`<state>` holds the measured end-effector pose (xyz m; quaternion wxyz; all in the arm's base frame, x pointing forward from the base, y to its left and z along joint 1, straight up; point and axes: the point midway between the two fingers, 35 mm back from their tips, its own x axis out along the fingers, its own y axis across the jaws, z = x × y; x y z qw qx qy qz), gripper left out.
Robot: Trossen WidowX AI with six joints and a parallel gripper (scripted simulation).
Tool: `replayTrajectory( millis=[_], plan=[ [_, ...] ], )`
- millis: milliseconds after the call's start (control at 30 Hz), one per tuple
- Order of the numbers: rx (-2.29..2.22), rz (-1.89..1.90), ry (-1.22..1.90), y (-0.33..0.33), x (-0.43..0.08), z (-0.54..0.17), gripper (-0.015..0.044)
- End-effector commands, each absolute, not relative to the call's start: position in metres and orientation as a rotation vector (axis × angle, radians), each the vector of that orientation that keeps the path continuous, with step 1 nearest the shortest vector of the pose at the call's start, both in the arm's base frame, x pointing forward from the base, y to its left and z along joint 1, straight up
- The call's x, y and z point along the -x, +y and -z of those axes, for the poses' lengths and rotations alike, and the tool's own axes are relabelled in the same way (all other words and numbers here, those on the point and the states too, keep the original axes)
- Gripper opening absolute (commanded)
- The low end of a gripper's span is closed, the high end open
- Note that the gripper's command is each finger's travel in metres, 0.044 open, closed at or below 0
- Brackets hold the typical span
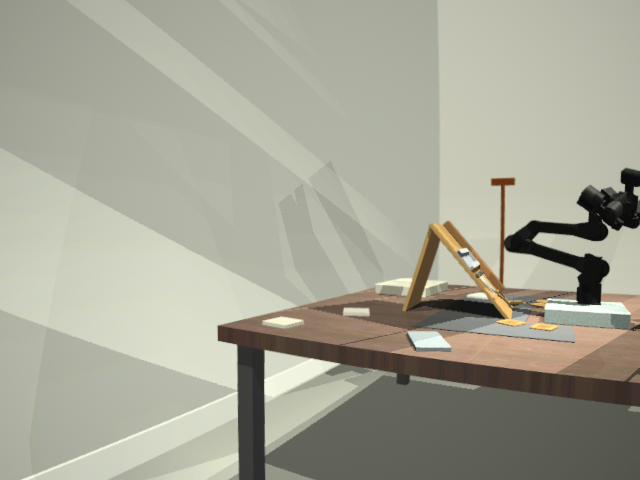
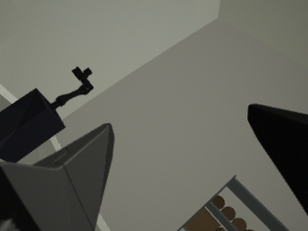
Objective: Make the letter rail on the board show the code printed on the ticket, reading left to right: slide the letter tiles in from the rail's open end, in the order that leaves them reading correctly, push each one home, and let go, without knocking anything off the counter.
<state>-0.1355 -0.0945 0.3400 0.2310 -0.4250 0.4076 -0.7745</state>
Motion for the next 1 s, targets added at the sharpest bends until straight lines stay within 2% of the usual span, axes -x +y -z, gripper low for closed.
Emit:
replayTrajectory(
  millis=[0, 33, 267, 467, 700, 967],
  plan=[
    [1.161, 2.143, 1.122, -0.093, 0.137, -0.340, 0.0426],
    [1.140, 2.183, 1.126, -0.088, 0.142, -0.340, 0.0440],
    [0.838, 2.736, 1.144, 0.000, 0.186, -0.336, 0.0440],
    [0.565, 3.234, 1.099, 0.089, 0.185, -0.322, 0.0440],
    [0.228, 3.822, 0.944, 0.183, 0.133, -0.297, 0.0440],
    [-0.203, 4.482, 0.541, 0.240, 0.024, -0.259, 0.0440]
  ],
)
